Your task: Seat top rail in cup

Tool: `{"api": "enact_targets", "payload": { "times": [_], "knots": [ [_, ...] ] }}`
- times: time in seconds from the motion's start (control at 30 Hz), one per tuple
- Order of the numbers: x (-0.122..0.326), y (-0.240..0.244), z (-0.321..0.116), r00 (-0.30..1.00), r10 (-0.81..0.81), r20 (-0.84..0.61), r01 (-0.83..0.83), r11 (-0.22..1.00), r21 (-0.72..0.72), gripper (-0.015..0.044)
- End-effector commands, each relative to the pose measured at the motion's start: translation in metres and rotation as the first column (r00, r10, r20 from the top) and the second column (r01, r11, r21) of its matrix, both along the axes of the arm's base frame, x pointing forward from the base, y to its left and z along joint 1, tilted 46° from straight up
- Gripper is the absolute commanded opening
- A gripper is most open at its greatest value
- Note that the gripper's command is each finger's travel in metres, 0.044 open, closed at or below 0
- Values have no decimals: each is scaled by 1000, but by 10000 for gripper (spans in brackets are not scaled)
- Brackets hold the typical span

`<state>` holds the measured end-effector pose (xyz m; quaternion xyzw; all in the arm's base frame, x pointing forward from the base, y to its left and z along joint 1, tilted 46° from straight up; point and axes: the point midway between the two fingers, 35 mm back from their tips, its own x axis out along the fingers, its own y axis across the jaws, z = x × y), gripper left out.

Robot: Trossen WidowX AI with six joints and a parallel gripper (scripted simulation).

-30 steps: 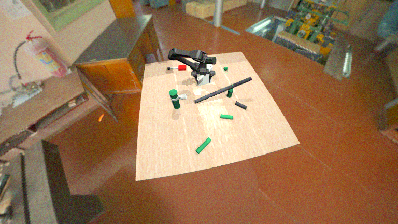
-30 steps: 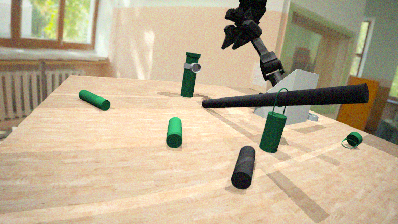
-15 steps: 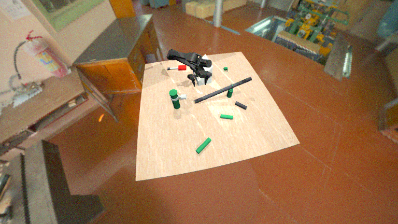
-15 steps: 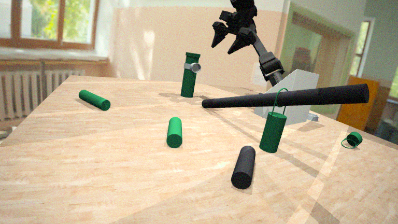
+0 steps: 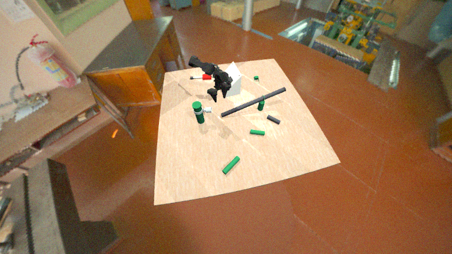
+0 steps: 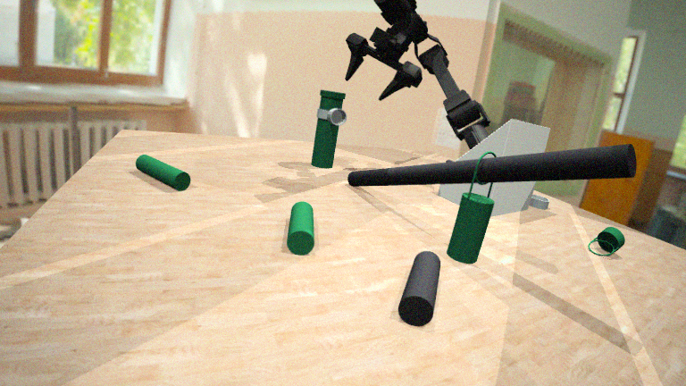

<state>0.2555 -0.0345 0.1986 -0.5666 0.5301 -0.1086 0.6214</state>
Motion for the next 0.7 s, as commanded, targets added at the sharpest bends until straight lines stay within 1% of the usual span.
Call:
{"api": "enact_targets", "payload": {
  "times": [0.0,0.17,0.67],
  "knots": [
    [-18,-47,43,921,215,-325,-283,943,-177,440],
    [-22,-53,48,833,265,-485,-409,886,-220,440],
    [-22,-53,48,828,267,-493,-416,882,-221,440]
  ]
}}
